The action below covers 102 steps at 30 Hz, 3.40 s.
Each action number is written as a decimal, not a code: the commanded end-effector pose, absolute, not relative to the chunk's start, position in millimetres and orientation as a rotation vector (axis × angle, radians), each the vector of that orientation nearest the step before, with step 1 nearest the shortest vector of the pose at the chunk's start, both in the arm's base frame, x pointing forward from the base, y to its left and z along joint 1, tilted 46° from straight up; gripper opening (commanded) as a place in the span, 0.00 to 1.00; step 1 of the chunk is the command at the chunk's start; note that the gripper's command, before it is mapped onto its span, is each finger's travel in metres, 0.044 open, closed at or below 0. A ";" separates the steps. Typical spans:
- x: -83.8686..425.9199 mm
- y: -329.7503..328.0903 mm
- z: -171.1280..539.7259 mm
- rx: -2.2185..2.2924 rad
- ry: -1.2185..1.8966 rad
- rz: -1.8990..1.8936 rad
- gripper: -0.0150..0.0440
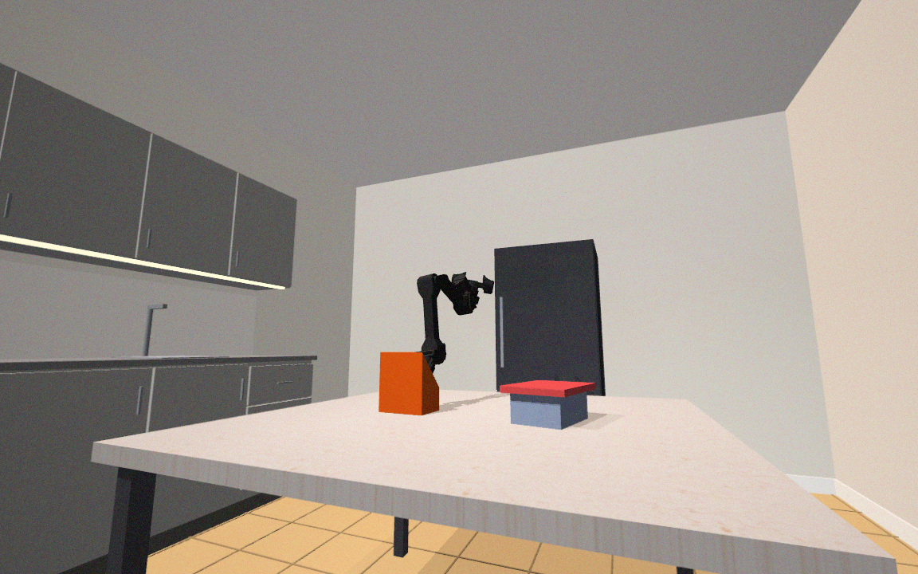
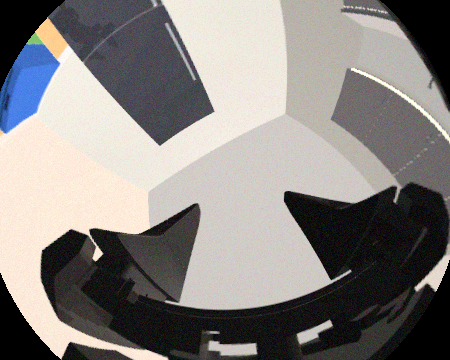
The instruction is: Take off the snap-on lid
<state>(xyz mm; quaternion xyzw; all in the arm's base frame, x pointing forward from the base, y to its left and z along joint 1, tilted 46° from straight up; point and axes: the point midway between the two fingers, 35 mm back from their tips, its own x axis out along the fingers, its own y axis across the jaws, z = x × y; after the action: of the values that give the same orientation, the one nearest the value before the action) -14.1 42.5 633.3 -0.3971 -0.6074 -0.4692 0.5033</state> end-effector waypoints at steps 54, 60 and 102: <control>336.7 59.2 296.2 0.283 0.091 0.512 0.65; 340.0 18.8 248.9 0.670 0.303 0.358 0.65; 263.7 -94.6 98.7 2.374 0.552 -0.603 0.65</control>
<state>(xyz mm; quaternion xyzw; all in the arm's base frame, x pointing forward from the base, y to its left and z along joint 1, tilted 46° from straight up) 264.6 -95.3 101.0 -0.8965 -0.2071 0.2258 -0.3201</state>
